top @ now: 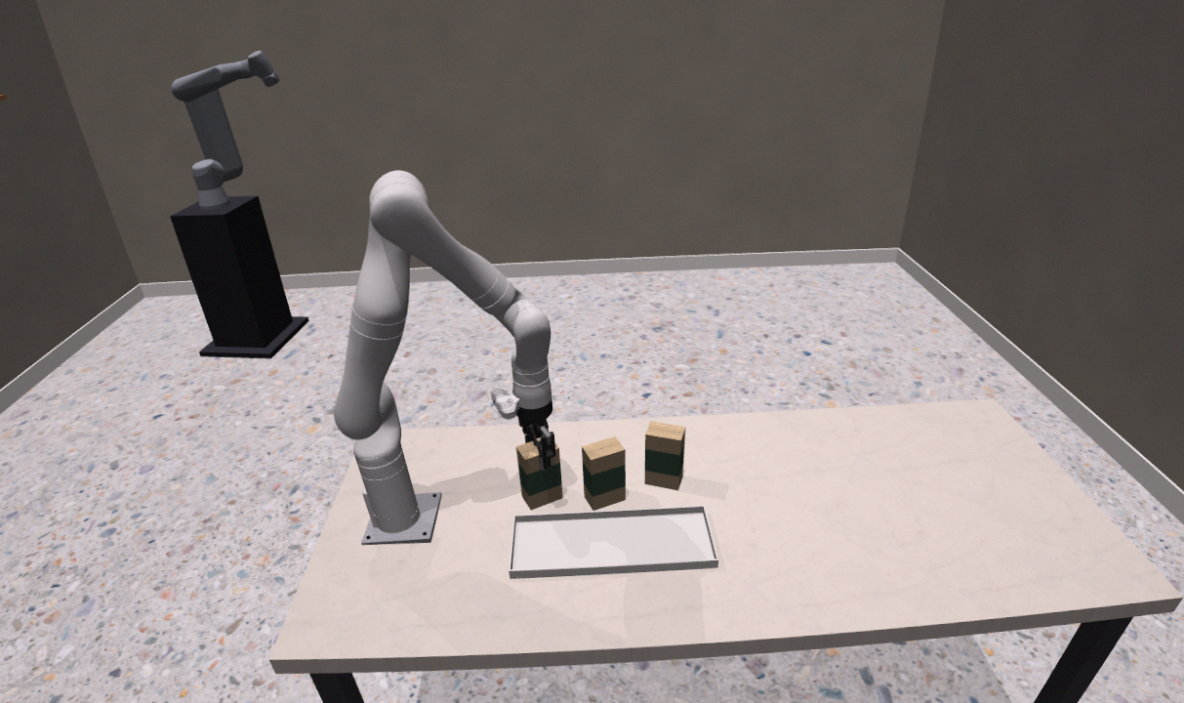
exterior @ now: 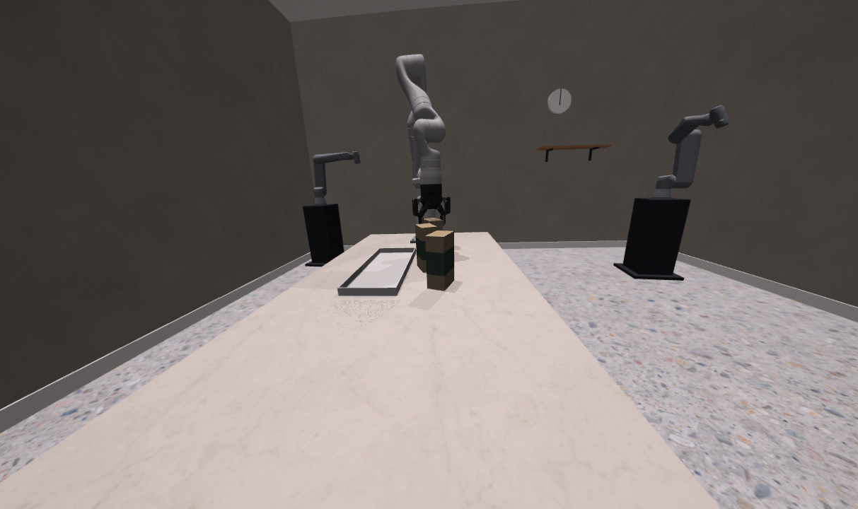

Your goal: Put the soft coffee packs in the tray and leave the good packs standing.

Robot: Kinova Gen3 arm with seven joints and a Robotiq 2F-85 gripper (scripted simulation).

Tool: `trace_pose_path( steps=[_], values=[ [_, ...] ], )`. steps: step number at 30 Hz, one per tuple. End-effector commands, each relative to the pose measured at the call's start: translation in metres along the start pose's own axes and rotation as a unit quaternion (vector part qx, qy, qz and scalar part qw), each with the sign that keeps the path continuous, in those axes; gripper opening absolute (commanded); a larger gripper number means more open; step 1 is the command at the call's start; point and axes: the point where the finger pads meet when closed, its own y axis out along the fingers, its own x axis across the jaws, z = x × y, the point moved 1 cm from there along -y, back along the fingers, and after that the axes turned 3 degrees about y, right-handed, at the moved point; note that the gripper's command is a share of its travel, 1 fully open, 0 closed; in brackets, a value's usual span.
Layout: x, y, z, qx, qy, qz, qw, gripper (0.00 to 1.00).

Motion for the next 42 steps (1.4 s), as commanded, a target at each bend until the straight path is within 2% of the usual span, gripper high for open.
trace_pose_path(
  steps=[1, 9, 10, 42],
  values=[
    [-0.0001, -0.0004, -0.0003, -0.001, 0.000, 0.000, 1.000, 0.83],
    [-0.0001, -0.0004, -0.0003, -0.001, 0.000, 0.000, 1.000, 0.83],
    [-0.0001, -0.0004, -0.0003, -0.001, 0.000, 0.000, 1.000, 0.25],
    [-0.0001, -0.0004, -0.0003, -0.001, 0.000, 0.000, 1.000, 0.25]
  ],
)
